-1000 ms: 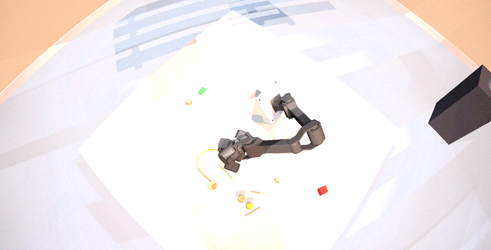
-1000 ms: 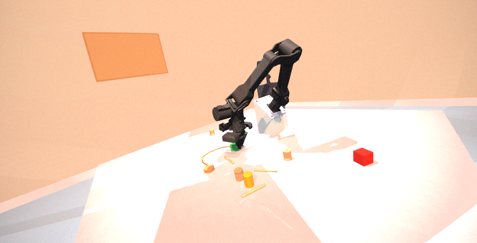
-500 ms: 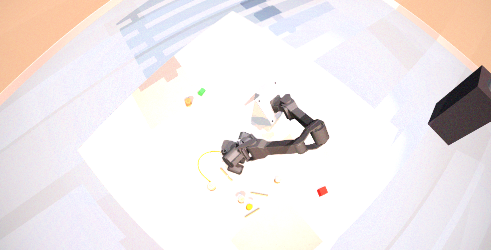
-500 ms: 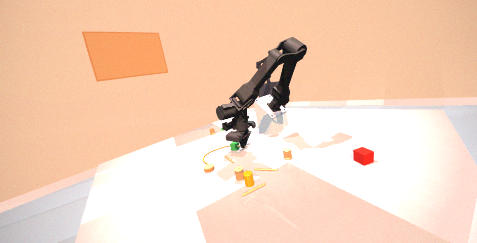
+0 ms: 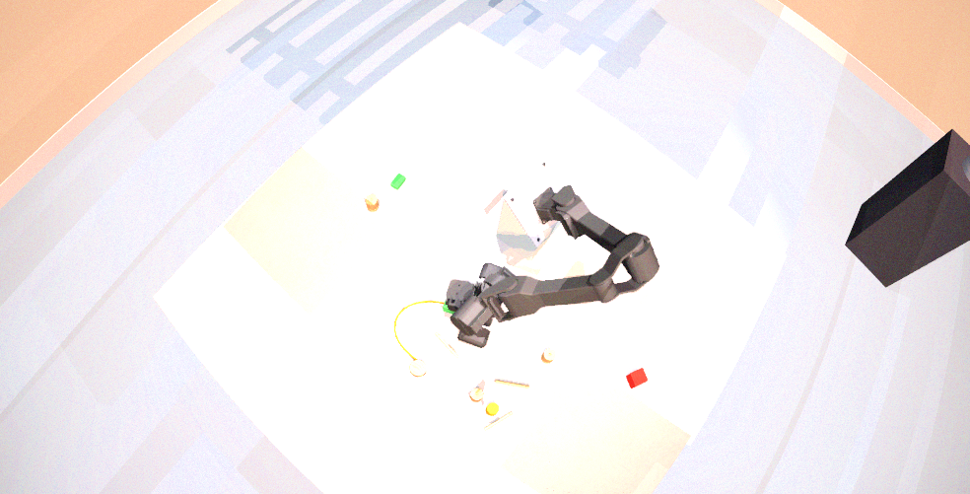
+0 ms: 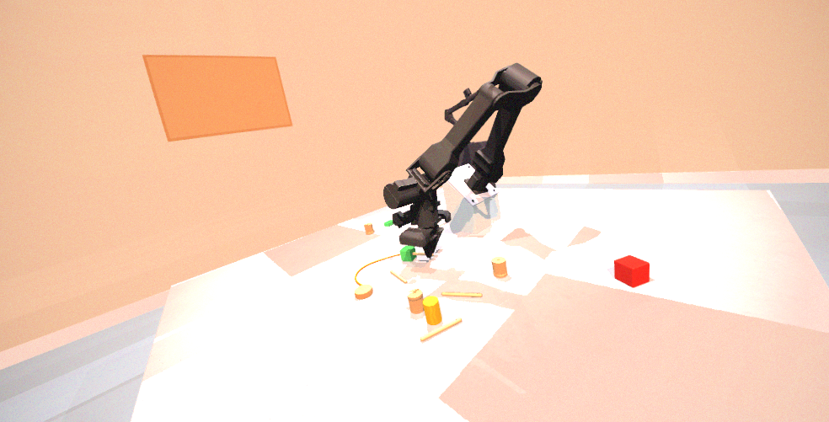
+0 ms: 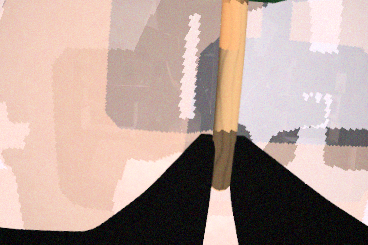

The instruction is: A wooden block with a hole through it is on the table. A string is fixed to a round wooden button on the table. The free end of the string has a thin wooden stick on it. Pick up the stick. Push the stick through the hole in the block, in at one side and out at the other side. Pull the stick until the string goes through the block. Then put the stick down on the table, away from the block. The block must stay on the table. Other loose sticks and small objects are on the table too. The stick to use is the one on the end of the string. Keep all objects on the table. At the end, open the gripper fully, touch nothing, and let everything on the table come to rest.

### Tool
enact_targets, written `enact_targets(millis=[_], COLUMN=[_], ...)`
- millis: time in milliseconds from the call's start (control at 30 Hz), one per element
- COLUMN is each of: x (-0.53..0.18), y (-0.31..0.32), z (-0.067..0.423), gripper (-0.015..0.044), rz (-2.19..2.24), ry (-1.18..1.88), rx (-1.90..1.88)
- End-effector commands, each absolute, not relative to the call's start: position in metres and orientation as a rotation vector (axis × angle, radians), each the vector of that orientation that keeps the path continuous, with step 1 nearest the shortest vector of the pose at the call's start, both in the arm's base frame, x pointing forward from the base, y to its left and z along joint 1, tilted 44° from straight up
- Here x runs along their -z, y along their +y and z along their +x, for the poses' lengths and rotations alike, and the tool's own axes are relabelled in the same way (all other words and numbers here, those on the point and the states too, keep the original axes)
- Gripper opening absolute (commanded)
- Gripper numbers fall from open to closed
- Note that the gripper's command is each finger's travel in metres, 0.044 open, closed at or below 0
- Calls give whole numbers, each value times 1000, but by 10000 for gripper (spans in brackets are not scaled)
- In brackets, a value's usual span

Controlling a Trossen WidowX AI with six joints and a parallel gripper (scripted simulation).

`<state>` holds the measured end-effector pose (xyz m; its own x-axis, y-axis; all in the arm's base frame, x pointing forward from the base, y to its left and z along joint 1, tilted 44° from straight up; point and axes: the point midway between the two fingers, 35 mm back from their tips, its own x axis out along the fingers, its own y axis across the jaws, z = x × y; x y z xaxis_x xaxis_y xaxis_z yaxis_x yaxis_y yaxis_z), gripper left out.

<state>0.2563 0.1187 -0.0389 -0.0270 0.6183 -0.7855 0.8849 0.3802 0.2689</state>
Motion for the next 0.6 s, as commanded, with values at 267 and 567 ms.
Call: enact_targets(millis=[267,567], x=[29,21], y=[128,136], z=[247,242], gripper=[0,0], rz=[1333,1335], ry=[1737,1737], rx=[373,370])
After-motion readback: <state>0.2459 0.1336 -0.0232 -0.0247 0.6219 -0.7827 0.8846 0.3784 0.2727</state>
